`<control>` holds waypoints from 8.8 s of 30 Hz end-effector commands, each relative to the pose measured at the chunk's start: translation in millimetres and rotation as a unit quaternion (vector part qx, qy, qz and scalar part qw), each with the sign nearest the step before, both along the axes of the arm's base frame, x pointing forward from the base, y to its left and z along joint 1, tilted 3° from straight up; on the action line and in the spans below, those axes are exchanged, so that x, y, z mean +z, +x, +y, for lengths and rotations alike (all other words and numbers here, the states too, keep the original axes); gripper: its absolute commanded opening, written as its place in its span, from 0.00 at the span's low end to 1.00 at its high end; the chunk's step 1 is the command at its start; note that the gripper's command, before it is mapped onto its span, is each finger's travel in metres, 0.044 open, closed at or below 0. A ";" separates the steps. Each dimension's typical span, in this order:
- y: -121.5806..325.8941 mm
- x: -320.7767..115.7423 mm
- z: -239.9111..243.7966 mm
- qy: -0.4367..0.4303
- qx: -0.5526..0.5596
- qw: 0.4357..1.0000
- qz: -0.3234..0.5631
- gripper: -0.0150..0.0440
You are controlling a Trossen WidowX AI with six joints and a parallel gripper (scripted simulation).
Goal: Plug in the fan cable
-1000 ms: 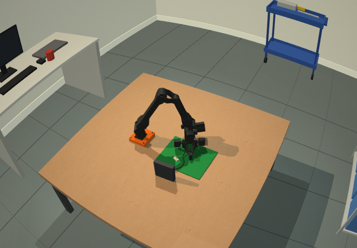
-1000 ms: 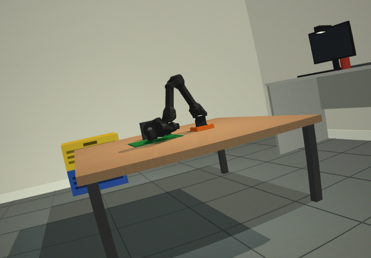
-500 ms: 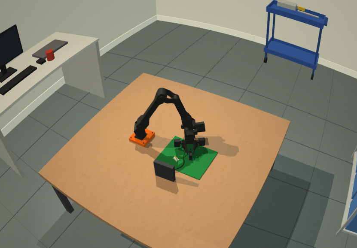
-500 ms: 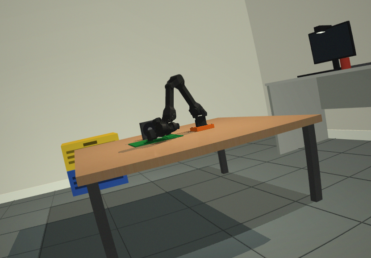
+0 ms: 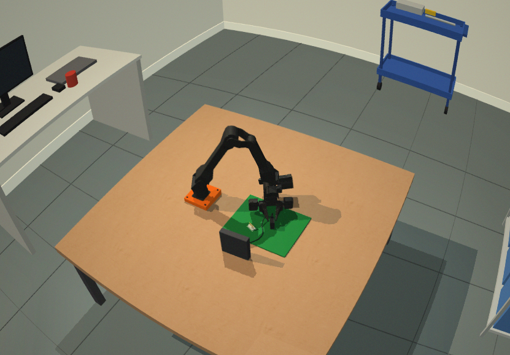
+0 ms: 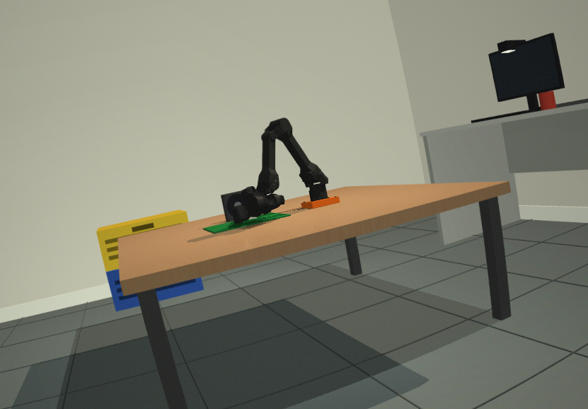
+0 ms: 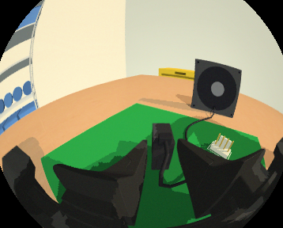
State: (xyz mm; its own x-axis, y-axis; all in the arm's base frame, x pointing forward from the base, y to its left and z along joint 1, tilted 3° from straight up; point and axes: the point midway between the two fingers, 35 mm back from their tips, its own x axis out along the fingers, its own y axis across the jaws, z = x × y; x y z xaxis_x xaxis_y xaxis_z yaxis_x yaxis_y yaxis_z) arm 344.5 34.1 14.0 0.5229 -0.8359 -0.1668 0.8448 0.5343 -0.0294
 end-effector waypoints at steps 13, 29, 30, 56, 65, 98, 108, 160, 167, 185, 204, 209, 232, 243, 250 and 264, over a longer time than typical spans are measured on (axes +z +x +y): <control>-5.9 0.0 16.4 0.013 0.008 1.000 0.006 0.49; -21.7 11.5 43.0 0.025 0.010 1.000 0.012 0.49; -22.8 12.7 44.6 0.025 0.010 1.000 0.012 0.49; -48.6 56.6 74.4 0.014 -0.015 1.000 0.008 0.62; -52.2 58.6 55.4 0.062 -0.095 0.991 0.075 1.00; -50.7 73.8 38.5 0.347 -0.166 0.876 0.289 1.00; -41.6 89.1 42.7 0.439 -0.115 0.831 0.323 1.00; 17.1 153.3 -14.0 -0.114 0.687 0.293 0.656 1.00; 21.9 158.8 -24.0 -0.226 0.730 0.155 0.626 1.00; 25.3 163.1 -32.1 -0.332 0.748 0.011 0.574 1.00; 25.9 63.2 -37.2 -0.333 0.748 0.010 0.574 1.00; 25.9 62.4 -37.3 -0.333 0.748 0.010 0.574 1.00; 26.8 26.8 -39.1 -0.333 0.748 0.010 0.574 1.00; 26.0 13.2 -39.8 -0.333 0.748 0.010 0.574 1.00; 27.0 15.7 -40.0 -0.332 0.747 0.013 0.576 0.73; 27.2 18.5 -39.9 -0.332 0.747 0.013 0.576 0.25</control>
